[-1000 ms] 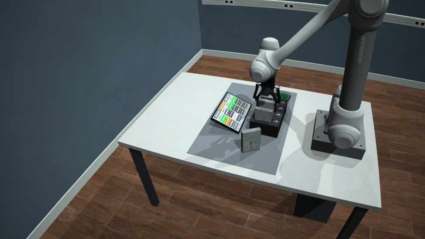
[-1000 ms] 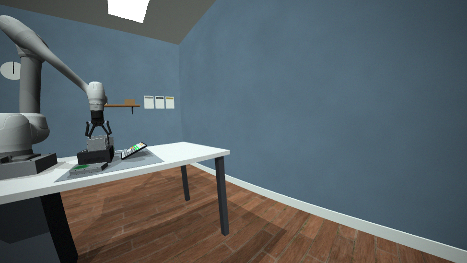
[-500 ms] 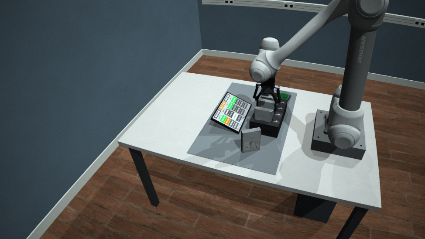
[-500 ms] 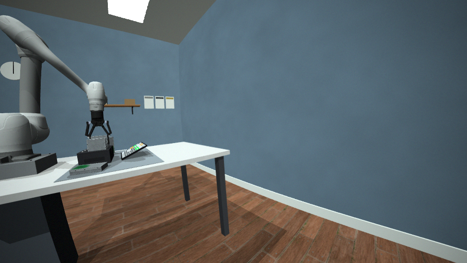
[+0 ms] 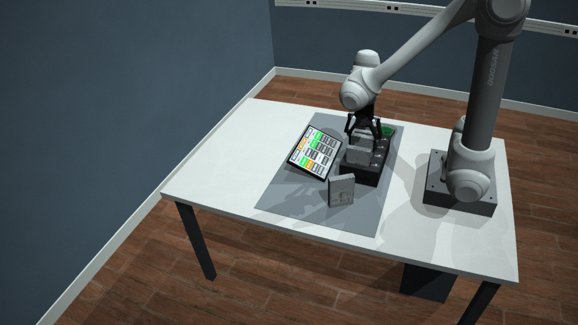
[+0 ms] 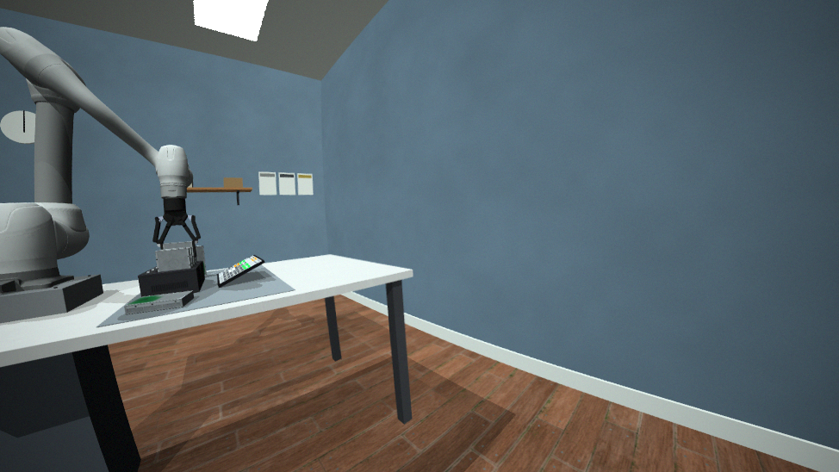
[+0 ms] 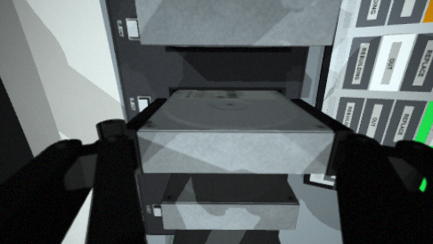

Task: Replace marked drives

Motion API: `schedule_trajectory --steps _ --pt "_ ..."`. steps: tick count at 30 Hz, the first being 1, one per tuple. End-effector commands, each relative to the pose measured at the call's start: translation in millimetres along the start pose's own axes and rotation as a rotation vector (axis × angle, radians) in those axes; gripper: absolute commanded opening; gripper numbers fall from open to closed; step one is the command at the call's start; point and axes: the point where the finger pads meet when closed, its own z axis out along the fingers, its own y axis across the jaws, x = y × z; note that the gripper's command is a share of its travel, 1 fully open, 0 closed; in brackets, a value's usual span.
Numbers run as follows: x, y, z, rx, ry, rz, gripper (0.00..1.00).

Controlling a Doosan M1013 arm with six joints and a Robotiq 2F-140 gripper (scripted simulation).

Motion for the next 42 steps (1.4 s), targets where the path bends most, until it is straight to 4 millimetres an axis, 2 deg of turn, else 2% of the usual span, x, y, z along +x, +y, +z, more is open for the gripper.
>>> schedule_trajectory --steps 1,19,42 --pt "0 0 -3 -0.001 0.000 0.000 0.10" --pt "0 0 -31 -0.001 0.000 0.000 0.10" --pt "0 0 -98 -0.001 0.000 0.000 0.10"
